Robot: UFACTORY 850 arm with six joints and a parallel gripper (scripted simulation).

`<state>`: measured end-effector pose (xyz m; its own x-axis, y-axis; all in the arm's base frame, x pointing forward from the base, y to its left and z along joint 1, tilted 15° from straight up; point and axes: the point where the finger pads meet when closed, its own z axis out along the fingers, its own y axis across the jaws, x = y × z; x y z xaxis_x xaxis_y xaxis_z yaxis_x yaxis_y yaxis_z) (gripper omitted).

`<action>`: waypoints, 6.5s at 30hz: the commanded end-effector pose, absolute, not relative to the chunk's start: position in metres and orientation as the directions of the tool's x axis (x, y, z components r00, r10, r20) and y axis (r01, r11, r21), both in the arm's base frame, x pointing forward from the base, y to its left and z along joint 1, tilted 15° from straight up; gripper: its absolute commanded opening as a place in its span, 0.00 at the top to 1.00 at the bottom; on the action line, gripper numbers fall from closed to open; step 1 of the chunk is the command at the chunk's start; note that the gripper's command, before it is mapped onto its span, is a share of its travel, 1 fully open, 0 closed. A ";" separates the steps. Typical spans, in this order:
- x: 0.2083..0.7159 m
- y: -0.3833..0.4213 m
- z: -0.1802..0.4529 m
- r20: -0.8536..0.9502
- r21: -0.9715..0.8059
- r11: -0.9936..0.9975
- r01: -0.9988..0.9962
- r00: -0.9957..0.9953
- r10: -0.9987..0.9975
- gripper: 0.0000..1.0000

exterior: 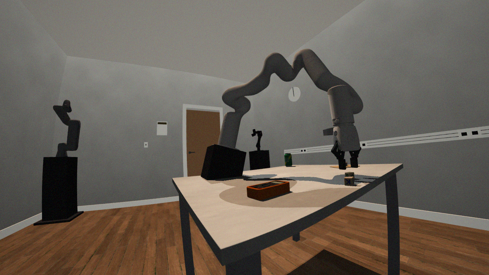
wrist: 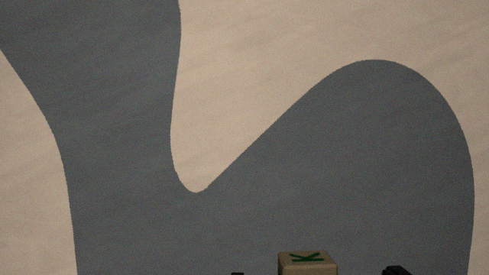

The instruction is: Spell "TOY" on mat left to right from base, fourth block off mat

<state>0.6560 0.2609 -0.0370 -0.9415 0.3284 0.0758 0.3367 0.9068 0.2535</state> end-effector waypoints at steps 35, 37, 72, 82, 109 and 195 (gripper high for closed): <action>0.657 0.263 -0.043 0.074 0.255 0.907 0.336 -0.942 0.329 0.36; 0.657 0.263 -0.043 0.074 0.255 0.907 0.336 -0.942 0.329 0.36; 0.658 0.263 -0.043 0.074 0.255 0.907 0.337 -0.942 0.329 0.36; 0.658 0.263 -0.043 0.074 0.255 0.907 0.337 -0.942 0.329 0.36; 0.658 0.264 -0.046 0.074 0.255 0.907 0.337 -0.942 0.329 0.36; 0.659 0.271 -0.072 0.074 0.255 0.907 0.336 -0.942 0.329 0.77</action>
<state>0.6581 0.2714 -0.0729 -0.9415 0.3284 0.0753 0.3366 0.9068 0.2539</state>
